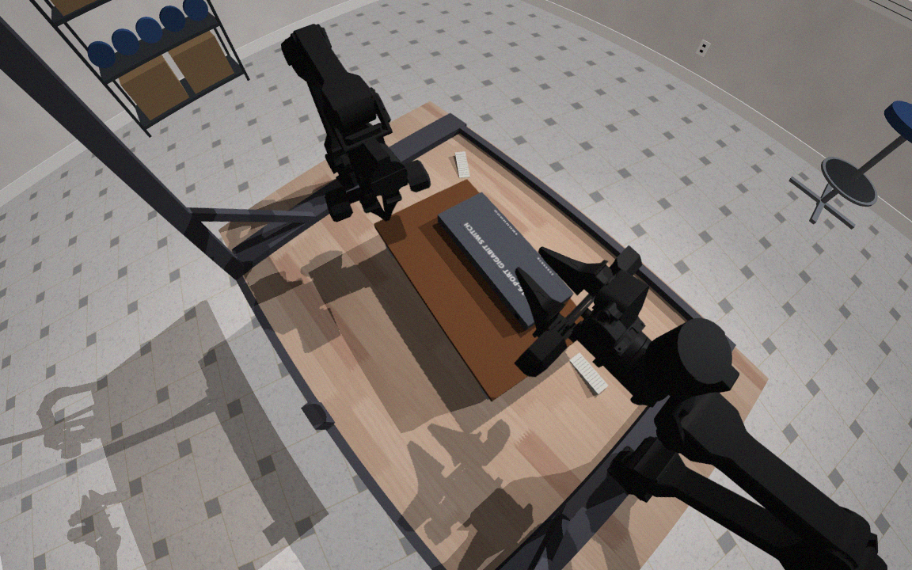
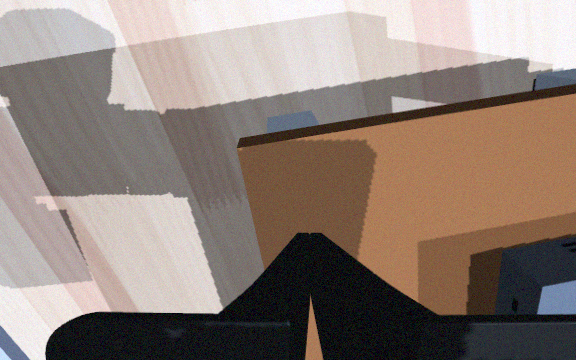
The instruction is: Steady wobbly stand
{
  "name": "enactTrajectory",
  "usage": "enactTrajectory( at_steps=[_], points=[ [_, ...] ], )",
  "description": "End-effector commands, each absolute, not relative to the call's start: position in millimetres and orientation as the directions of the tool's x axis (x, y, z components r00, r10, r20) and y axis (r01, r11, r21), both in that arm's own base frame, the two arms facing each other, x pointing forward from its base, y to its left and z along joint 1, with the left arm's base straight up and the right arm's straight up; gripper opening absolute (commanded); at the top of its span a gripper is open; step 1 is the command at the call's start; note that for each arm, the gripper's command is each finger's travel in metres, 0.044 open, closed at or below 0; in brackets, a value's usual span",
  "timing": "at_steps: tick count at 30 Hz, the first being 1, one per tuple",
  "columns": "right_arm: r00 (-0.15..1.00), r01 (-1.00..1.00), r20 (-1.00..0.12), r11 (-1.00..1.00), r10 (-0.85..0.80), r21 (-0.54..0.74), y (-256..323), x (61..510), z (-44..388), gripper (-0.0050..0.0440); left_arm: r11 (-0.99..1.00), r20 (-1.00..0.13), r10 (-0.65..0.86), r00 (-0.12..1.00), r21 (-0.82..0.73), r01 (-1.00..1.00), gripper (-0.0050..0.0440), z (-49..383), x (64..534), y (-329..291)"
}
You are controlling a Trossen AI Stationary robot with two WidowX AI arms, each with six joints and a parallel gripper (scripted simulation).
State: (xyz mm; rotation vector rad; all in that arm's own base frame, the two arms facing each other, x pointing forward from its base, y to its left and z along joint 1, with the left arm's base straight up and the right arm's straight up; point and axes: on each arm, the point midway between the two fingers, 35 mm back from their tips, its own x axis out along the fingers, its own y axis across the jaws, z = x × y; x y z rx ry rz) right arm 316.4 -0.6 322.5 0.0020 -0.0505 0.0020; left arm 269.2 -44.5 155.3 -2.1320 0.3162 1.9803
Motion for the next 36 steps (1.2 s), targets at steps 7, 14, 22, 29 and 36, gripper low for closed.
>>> enactTrajectory(
  at_steps=[7,14,22,29,36],
  points=[
    [0.996,-0.002,0.087,1.000,0.001,0.006,-1.5,314.2,338.1,0.0186,-0.984,-1.000,-0.005,0.017,0.002,-0.180,-0.0050,163.3,261.8,-48.2],
    [0.996,-0.002,0.087,1.000,0.001,0.006,-1.5,314.2,338.1,0.0186,-0.985,-1.000,-0.005,0.026,0.001,-0.174,-0.0050,156.6,261.1,-46.1],
    [0.996,-0.002,0.087,1.000,0.001,0.006,-1.5,314.2,338.1,0.0186,-0.985,-1.000,-0.006,0.027,0.001,-0.172,-0.0050,151.6,261.2,-45.8],
    [0.996,-0.002,0.087,1.000,0.001,0.006,-1.5,314.2,338.1,0.0186,-0.985,-1.000,-0.007,0.029,0.002,-0.171,-0.0050,144.8,261.5,-45.8],
    [0.996,-0.002,0.087,1.000,0.001,0.006,-1.5,314.2,338.1,0.0186,-0.985,-0.999,-0.008,0.031,0.003,-0.171,-0.0050,140.9,261.7,-45.8]
  ],
)
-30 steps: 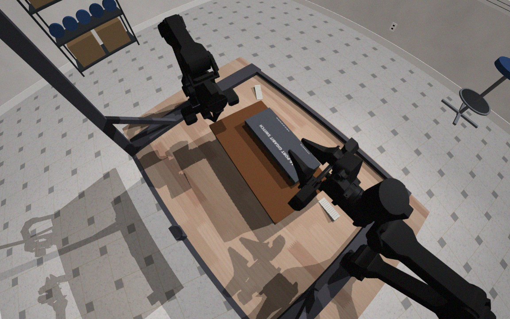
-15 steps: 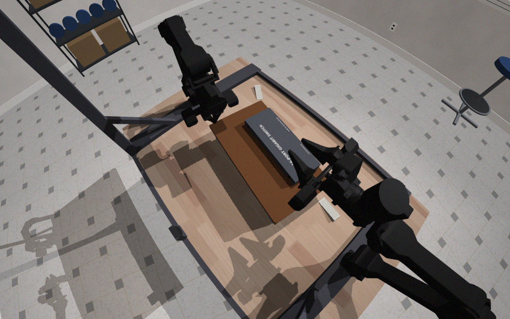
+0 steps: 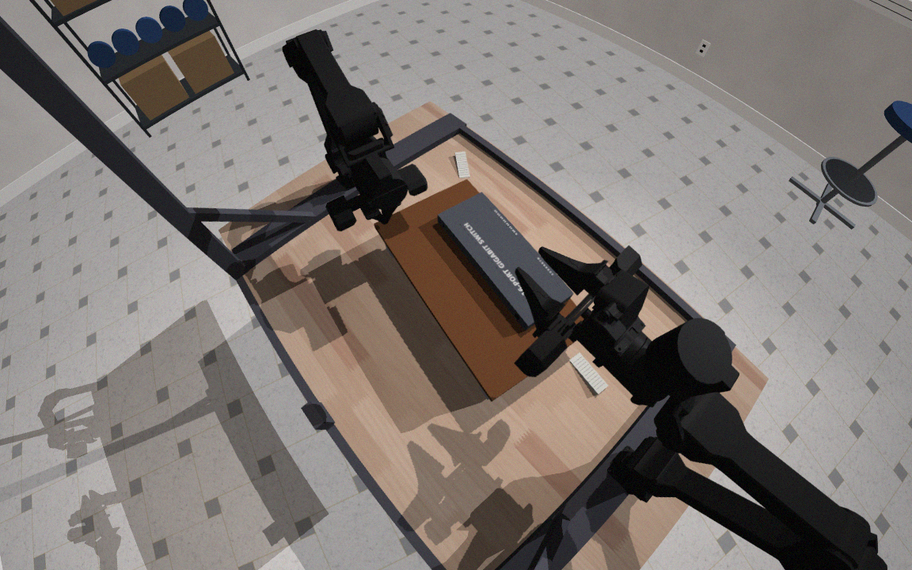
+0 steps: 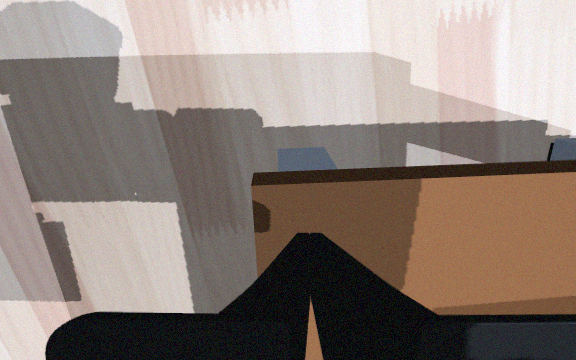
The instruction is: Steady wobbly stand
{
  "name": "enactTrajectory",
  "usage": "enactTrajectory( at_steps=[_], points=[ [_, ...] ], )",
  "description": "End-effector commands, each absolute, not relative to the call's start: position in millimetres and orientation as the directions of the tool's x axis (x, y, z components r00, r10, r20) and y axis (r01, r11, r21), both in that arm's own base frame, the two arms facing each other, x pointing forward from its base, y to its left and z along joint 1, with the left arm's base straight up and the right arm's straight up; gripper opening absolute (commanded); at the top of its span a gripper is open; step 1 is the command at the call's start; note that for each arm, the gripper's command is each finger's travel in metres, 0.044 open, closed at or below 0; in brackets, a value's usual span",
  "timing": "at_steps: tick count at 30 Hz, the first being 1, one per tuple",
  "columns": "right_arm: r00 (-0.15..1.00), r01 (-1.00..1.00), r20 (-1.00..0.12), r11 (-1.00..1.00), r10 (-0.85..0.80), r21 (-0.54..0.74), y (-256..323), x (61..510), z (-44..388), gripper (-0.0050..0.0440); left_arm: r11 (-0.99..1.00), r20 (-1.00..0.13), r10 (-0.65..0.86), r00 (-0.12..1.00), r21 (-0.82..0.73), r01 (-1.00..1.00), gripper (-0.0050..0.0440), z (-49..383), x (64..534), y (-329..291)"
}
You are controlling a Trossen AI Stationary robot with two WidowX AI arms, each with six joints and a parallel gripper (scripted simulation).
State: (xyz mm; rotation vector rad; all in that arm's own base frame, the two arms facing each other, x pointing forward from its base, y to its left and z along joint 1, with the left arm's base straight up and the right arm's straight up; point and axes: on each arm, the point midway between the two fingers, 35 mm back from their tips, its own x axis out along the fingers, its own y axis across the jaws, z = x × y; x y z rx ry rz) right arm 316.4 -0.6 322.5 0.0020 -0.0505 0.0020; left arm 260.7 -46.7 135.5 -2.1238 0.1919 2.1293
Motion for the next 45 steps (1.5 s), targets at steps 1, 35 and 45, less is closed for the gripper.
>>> enactTrajectory(
  at_steps=[1,35,45],
  points=[
    [0.996,-0.002,0.087,1.000,0.001,0.006,-1.5,314.2,338.1,0.0186,-0.985,-0.999,-0.009,0.031,0.003,-0.171,-0.0050,139.9,261.8,-45.8],
    [0.996,-0.002,0.087,1.000,0.001,0.006,-1.5,314.2,338.1,0.0186,-0.985,-1.000,0.005,-0.002,-0.005,-0.170,-0.0050,121.8,264.9,-44.1],
    [0.996,-0.002,0.087,1.000,0.001,0.006,-1.5,314.2,338.1,0.0186,-0.984,-1.000,-0.010,0.021,0.006,-0.177,-0.0050,152.6,263.5,-47.1]
  ],
)
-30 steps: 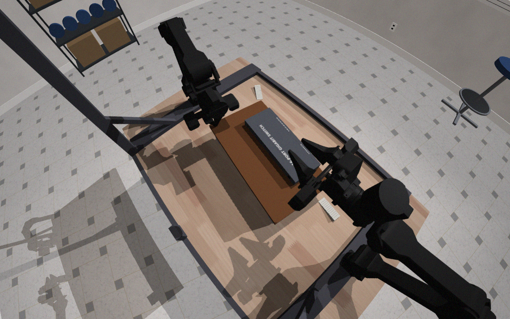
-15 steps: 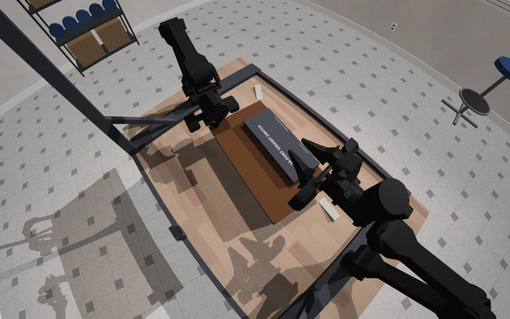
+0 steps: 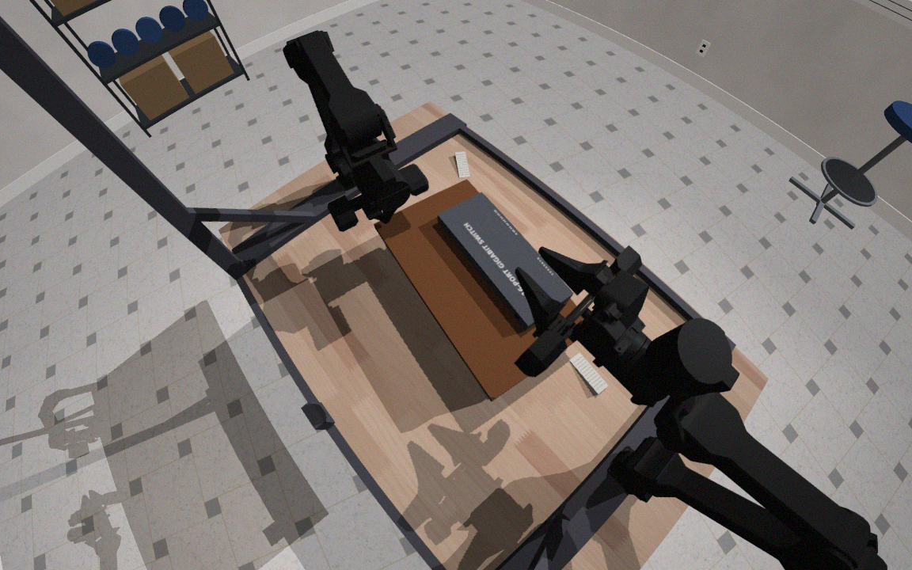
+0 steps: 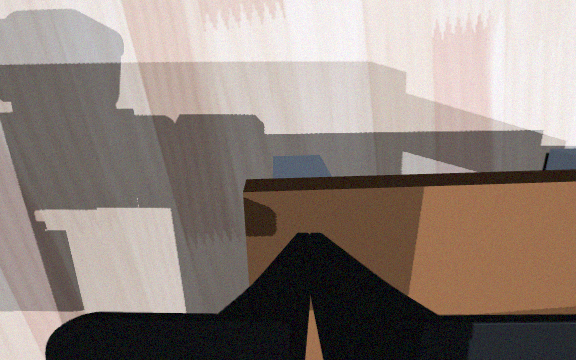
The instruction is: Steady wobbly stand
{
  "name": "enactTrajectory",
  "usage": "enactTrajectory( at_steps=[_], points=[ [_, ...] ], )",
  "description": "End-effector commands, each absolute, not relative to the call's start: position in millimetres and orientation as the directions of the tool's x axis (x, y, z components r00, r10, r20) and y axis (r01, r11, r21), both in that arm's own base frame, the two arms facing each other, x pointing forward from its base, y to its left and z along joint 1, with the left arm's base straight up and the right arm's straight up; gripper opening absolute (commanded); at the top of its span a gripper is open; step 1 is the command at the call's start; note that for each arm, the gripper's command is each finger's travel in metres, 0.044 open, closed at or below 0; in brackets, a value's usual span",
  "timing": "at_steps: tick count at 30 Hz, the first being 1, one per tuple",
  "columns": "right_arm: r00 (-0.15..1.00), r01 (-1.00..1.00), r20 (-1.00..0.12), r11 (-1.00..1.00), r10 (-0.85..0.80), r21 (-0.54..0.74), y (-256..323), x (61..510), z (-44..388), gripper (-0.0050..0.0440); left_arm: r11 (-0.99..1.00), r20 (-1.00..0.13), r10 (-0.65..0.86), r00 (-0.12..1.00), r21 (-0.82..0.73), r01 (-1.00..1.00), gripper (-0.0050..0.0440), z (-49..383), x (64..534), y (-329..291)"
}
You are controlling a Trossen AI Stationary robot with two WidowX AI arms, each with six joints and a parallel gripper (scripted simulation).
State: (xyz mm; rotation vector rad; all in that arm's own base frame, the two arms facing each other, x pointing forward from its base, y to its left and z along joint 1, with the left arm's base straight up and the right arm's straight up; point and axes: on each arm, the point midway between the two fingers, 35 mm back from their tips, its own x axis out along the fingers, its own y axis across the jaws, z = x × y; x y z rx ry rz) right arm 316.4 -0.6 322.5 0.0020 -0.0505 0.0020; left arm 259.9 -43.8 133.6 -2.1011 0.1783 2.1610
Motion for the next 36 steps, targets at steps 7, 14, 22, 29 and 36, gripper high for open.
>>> enactTrajectory(
  at_steps=[7,14,22,29,36],
  points=[
    [0.996,-0.002,0.087,1.000,0.001,0.006,-1.5,314.2,338.1,0.0186,-0.984,-1.000,-0.012,0.026,0.007,-0.180,-0.0050,154.2,263.3,-48.0],
    [0.996,-0.002,0.087,1.000,0.001,0.006,-1.5,314.2,338.1,0.0186,-0.983,-0.999,-0.013,0.031,0.007,-0.182,-0.0050,155.6,263.3,-48.5],
    [0.996,-0.002,0.087,1.000,0.001,0.006,-1.5,314.2,338.1,0.0186,-0.983,-0.999,-0.012,0.035,0.006,-0.182,-0.0050,156.8,263.6,-48.4],
    [0.996,-0.001,0.088,1.000,0.001,0.006,-1.3,314.0,338.3,0.0200,-0.956,-0.996,-0.022,0.082,-0.003,-0.294,-0.0050,152.3,266.3,-46.2],
    [0.996,0.000,0.090,1.000,0.000,0.004,-0.9,313.4,338.9,0.0200,-0.843,-0.972,-0.041,0.231,-0.090,-0.530,-0.0050,156.7,283.2,-41.7]
  ],
)
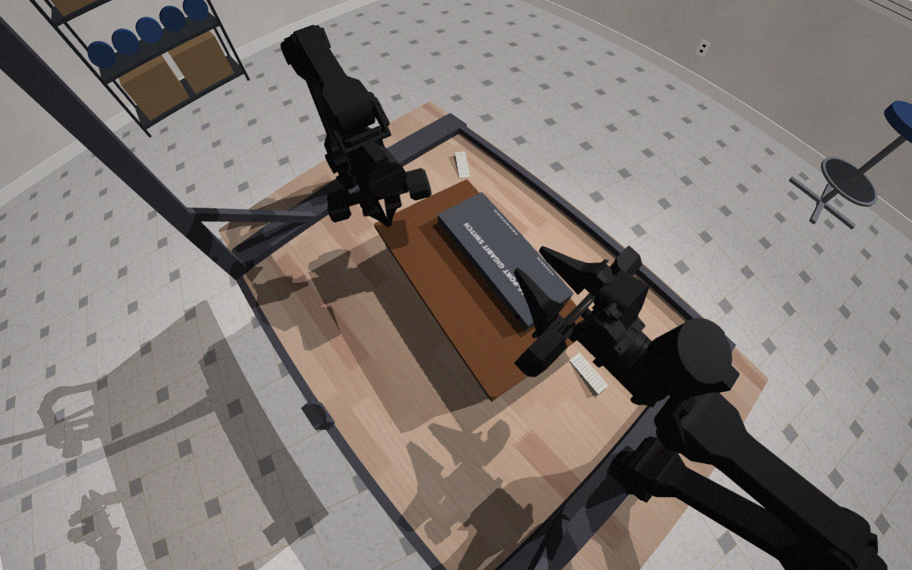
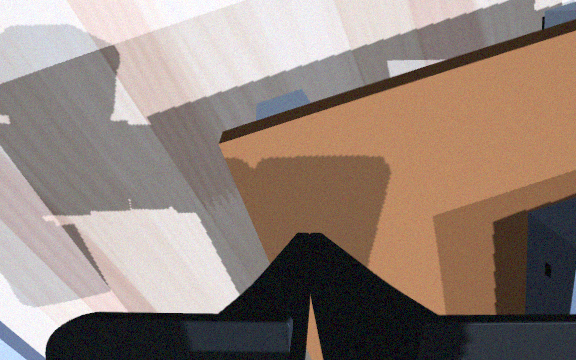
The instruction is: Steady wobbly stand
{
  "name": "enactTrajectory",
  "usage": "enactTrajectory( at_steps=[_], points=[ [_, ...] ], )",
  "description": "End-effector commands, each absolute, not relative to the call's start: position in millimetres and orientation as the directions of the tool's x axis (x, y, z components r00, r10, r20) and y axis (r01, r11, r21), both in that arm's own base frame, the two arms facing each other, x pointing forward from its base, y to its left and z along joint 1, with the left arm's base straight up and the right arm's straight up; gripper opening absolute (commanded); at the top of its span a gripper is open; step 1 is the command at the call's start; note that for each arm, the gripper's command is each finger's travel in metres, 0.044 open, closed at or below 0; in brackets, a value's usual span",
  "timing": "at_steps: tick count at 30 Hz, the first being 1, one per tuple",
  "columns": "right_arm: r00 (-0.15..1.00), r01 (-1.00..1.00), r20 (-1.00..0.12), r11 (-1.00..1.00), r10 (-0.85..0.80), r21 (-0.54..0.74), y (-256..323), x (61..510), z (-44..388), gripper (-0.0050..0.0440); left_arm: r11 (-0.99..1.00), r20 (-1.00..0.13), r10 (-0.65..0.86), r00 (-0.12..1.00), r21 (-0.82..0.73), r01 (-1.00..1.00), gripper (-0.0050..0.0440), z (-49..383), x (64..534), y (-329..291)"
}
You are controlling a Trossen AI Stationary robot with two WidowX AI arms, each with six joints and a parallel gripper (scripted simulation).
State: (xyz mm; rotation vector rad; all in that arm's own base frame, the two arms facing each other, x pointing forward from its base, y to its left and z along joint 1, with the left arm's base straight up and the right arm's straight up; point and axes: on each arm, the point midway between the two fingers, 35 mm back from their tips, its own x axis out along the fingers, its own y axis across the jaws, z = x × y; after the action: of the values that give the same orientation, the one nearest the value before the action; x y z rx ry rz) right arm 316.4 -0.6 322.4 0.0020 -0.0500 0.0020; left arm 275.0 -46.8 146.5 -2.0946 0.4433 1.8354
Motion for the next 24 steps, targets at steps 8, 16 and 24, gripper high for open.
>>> enactTrajectory(
  at_steps=[8,16,24],
  points=[
    [0.996,-0.001,0.093,1.000,0.001,0.003,-0.2,312.8,339.8,0.0200,-0.799,-0.960,-0.048,0.276,-0.129,-0.588,-0.0050,159.9,288.8,-41.9],
    [0.998,0.012,0.065,0.999,-0.014,0.035,-4.7,316.2,333.7,0.0200,-0.800,-0.963,-0.046,0.267,-0.125,-0.587,-0.0050,158.5,286.3,-44.4],
    [0.996,0.066,-0.068,0.962,-0.049,0.266,-17.6,321.4,308.9,0.0200,-0.661,-0.922,-0.054,0.383,-0.254,-0.706,-0.0050,166.3,299.0,-38.9]
  ],
)
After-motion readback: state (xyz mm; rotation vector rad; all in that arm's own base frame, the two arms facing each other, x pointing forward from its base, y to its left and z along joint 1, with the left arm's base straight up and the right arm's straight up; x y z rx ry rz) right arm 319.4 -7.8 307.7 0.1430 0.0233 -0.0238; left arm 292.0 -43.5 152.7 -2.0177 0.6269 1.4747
